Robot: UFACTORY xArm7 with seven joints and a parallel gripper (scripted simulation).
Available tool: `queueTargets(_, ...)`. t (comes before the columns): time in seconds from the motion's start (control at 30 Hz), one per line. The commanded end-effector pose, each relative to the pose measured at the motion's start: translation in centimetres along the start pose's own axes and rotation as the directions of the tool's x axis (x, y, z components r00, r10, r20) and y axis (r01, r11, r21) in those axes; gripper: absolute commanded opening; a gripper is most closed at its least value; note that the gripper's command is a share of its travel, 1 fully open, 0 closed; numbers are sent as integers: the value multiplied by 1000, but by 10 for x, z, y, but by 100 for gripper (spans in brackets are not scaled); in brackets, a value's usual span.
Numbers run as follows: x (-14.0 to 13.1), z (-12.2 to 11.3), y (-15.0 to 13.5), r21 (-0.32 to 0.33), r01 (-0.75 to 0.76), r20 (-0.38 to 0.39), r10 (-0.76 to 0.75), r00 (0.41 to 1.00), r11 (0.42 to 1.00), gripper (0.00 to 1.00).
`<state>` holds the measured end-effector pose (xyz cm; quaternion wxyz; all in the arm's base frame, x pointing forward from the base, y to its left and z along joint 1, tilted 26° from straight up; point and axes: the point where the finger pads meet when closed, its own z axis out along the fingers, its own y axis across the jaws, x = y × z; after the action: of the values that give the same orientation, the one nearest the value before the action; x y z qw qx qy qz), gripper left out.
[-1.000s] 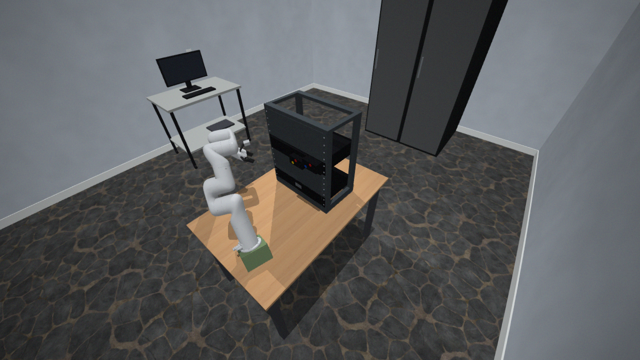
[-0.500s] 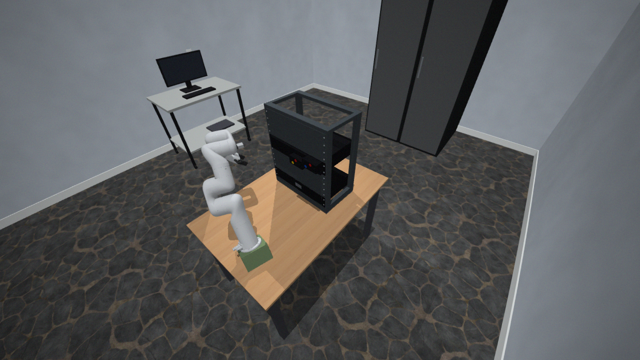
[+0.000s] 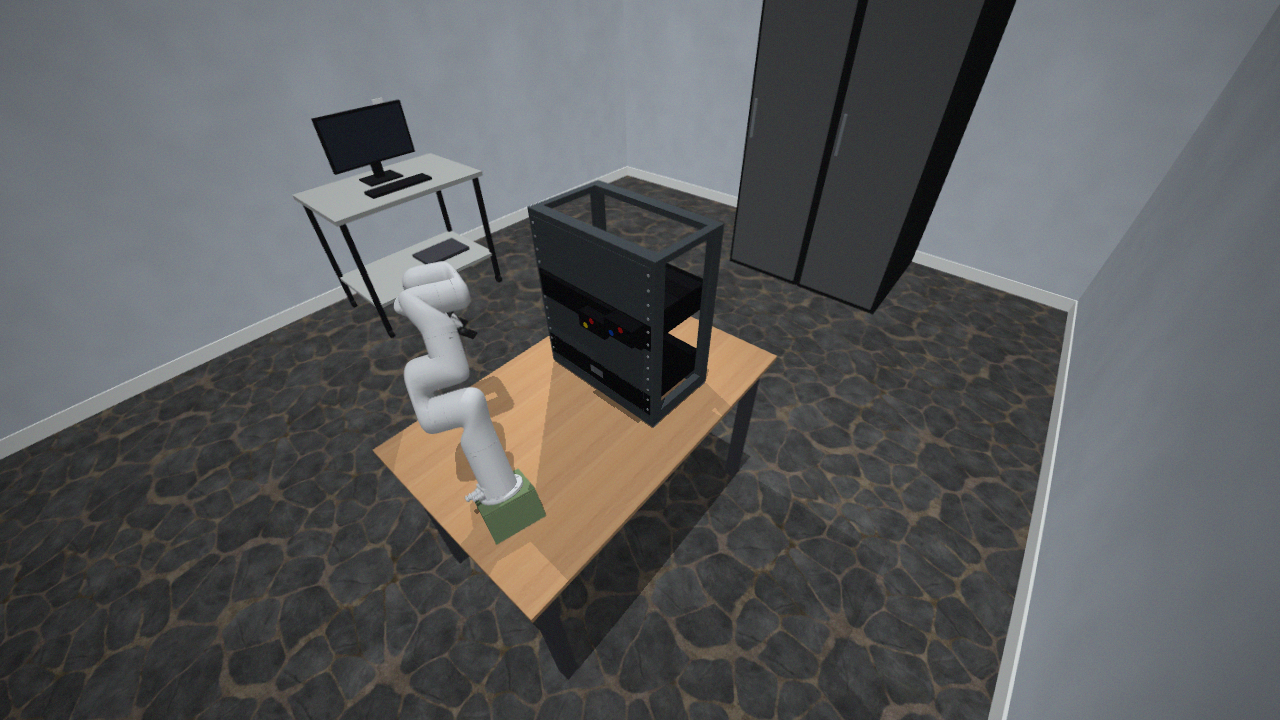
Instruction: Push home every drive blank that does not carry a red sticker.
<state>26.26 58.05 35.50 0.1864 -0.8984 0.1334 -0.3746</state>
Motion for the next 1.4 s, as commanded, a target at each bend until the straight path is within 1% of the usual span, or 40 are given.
queueTargets(0.0, -27, -19, -12, 62, 40, 35, -43, 998, 997, 100)
queueTargets(0.17, -59, -41, -21, 131, 88, 75, -98, 992, 988, 100)
queueTargets(0.23, -59, -41, -21, 131, 88, 75, -98, 992, 988, 100)
queueTargets(0.27, -66, -46, -23, 145, 97, 82, -110, 991, 985, 100)
queueTargets(0.5, -116, -83, -31, 251, 161, 134, -199, 971, 955, 100)
queueTargets(0.73, -168, -127, -33, 363, 218, 178, -298, 938, 906, 100)
queueTargets(0.8, -168, -127, -33, 363, 218, 178, -298, 938, 906, 100)
queueTargets(1.03, -217, -174, -27, 473, 263, 210, -398, 893, 841, 100)
queueTargets(1.3, -270, -231, -11, 590, 298, 231, -510, 828, 751, 100)
queueTargets(1.37, -270, -231, -11, 590, 298, 231, -510, 828, 751, 100)
